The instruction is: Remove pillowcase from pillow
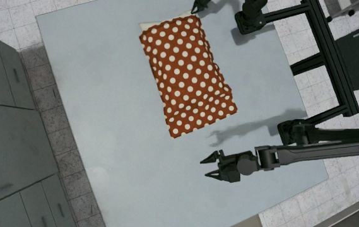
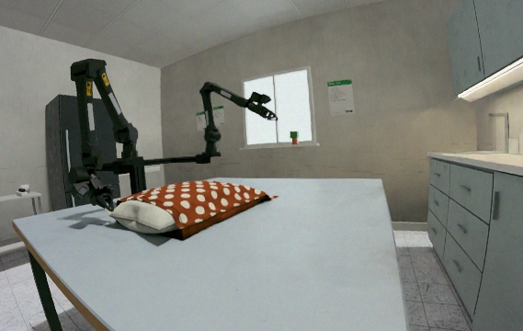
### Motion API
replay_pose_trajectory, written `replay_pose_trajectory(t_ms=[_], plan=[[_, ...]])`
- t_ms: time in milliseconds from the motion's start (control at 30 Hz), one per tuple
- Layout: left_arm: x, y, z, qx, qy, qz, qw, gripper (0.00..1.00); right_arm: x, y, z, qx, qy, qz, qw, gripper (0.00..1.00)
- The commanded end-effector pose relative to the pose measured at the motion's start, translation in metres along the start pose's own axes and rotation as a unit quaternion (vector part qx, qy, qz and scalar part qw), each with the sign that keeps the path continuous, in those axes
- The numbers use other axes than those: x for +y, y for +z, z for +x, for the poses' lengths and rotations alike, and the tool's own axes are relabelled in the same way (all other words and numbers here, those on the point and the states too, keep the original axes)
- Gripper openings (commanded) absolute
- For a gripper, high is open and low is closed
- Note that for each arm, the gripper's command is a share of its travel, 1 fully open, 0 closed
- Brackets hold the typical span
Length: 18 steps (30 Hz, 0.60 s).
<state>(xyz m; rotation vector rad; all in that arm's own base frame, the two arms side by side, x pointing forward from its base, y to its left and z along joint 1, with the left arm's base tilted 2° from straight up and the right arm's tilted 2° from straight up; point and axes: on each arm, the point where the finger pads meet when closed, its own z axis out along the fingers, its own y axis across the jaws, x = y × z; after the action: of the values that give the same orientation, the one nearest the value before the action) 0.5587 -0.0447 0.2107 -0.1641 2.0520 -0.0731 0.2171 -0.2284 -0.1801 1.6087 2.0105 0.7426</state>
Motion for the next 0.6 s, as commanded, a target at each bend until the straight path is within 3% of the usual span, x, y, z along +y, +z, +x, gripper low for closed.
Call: replay_pose_trajectory(t_ms=[0,267,400,433,567], plan=[[-0.009,0.017,0.041,0.032,-0.019,-0.001,0.999,0.6,0.003,0.0,0.007,0.006,0.001,0.001,1.0,0.02],[-0.009,0.04,0.152,0.125,-0.03,-0.031,0.991,0.6,0.003,0.0,0.007,0.006,0.001,0.001,1.0,0.02],[-0.013,0.048,0.16,0.13,-0.032,-0.035,0.99,0.6,0.003,0.0,0.007,0.006,0.001,0.001,1.0,0.02],[-0.008,0.044,0.191,0.156,-0.029,-0.043,0.986,0.6,0.003,0.0,0.007,0.006,0.001,0.001,1.0,0.02],[-0.005,0.04,0.255,0.208,-0.025,-0.062,0.976,0.6,0.003,0.0,0.007,0.006,0.001,0.001,1.0,0.02]])
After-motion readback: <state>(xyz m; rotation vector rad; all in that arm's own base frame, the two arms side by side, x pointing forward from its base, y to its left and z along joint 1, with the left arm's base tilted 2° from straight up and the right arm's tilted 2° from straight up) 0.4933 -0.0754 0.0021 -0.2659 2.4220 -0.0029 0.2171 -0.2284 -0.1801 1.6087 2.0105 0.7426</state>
